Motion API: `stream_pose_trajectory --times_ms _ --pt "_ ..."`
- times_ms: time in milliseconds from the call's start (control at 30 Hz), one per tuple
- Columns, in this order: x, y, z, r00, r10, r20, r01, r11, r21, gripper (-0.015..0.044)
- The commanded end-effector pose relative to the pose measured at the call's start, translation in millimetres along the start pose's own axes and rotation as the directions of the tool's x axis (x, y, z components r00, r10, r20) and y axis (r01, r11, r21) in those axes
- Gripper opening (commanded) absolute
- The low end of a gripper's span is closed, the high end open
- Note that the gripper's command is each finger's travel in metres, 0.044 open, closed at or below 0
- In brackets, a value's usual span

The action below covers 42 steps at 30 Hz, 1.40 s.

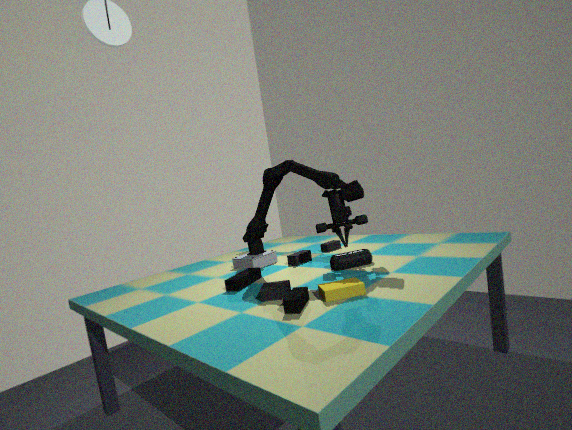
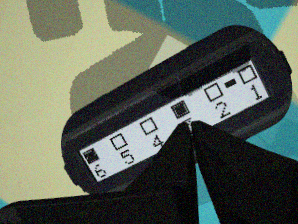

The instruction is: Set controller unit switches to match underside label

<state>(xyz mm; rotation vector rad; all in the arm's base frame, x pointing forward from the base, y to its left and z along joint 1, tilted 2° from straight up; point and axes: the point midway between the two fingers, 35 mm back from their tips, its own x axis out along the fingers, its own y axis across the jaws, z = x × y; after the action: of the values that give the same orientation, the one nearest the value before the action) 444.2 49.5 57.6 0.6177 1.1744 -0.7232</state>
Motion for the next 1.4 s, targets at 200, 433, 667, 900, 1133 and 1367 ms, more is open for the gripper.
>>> stream_pose_trajectory --times_ms 200,433,667,900,1133,1367 --pt "-17.6 -7.1 1.4 0.99 0.05 0.128 0.021 0.868 -0.496 0.0" --pt "-17.6 -7.1 1.4 0.99 0.05 0.128 0.021 0.868 -0.496 0.0" --pt "-17.6 -7.1 1.4 0.99 0.05 0.128 0.021 0.868 -0.496 0.0" --pt "-17.6 -4.1 1.7 0.992 0.047 0.12 0.013 0.889 -0.459 0.0079" --pt "-17.1 23.4 1.9 0.999 0.021 0.029 -0.021 0.999 -0.025 0.0263" --pt "-15.0 45.2 -1.8 0.998 -0.01 -0.064 0.036 0.902 0.429 0.044"
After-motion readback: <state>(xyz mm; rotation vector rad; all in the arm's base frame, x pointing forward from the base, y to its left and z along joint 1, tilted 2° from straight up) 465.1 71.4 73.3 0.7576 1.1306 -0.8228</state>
